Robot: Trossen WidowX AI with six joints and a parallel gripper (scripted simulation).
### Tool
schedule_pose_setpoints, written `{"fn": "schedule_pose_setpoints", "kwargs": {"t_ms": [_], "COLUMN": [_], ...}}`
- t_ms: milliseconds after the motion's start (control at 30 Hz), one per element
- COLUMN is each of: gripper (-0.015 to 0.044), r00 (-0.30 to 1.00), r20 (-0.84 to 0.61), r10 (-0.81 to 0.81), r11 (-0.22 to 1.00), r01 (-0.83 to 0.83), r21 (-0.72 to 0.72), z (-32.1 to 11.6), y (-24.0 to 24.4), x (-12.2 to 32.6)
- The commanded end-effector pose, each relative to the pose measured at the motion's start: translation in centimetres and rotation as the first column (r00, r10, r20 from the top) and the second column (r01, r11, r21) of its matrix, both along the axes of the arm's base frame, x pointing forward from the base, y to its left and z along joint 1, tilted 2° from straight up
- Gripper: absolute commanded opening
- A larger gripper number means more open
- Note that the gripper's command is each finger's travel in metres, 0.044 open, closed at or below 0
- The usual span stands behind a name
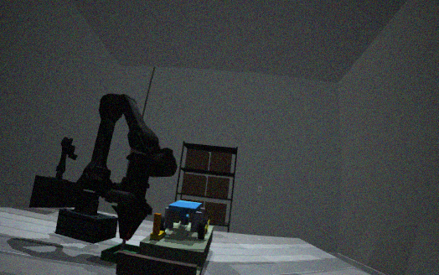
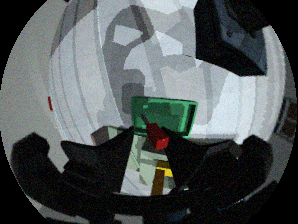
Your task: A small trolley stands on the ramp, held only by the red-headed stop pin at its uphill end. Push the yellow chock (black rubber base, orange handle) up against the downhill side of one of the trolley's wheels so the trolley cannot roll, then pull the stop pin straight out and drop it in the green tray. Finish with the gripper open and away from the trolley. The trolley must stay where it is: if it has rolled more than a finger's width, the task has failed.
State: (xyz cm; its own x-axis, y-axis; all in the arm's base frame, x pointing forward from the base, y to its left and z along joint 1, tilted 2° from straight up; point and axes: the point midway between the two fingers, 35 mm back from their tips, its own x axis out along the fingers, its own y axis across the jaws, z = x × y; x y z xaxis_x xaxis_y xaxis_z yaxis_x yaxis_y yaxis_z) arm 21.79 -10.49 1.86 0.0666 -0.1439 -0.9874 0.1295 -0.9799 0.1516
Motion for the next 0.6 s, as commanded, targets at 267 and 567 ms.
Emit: {"fn": "schedule_pose_setpoints", "kwargs": {"t_ms": [267, 567], "gripper": [0.019, 0.019], "r00": [1.0, 1.0], "r20": [-0.002, -0.002], "r10": [-0.005, -0.005], "r11": [1.0, 1.0], "r01": [0.005, 0.005], "r21": [-0.002, -0.001], "z": [-0.33, -0.55], "y": [0.73, 1.25], "x": [-0.09, -0.1]}}
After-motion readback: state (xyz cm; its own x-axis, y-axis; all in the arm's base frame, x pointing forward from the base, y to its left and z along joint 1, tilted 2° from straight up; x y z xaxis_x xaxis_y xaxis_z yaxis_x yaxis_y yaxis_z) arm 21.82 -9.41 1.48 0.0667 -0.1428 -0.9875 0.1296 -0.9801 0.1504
